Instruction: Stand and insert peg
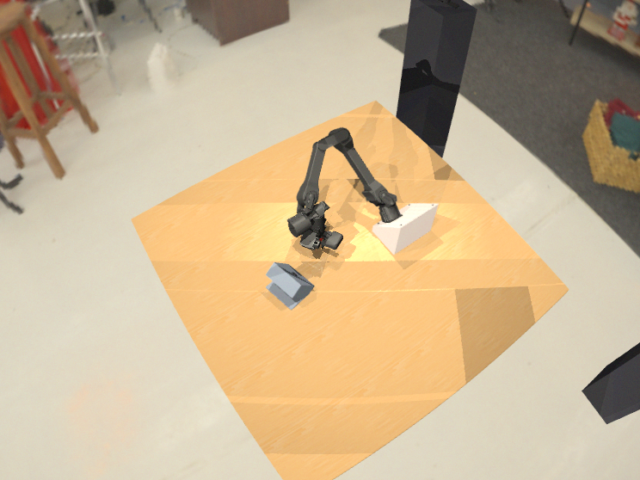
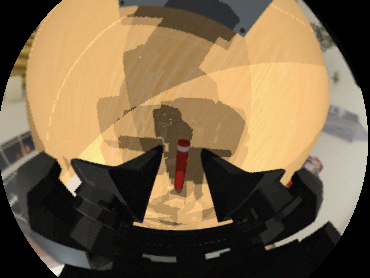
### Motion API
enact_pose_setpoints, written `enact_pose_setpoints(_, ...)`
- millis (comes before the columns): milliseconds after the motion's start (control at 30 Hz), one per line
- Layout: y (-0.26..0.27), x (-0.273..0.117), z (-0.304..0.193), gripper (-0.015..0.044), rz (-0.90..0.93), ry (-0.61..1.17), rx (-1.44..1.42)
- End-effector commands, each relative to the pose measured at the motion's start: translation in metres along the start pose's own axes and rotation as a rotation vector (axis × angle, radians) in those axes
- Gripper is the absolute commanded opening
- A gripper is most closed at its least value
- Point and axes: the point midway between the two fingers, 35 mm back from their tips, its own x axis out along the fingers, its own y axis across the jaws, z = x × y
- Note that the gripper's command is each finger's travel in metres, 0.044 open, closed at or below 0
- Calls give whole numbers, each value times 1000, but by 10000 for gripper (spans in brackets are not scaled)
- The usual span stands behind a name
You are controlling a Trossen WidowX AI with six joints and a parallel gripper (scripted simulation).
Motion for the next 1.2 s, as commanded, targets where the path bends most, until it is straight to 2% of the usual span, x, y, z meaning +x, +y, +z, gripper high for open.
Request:
enact_pose_setpoints(0,0,1,0,125,-5,2,-3)
enact_pose_setpoints(33,0,1,0,110,-5,2,-3)
enact_pose_setpoints(333,0,1,0,110,-5,2,-3)
enact_pose_setpoints(633,0,1,0,50,-5,2,-3)
enact_pose_setpoints(1167,0,-6,-3,49,-2,-84,-4)
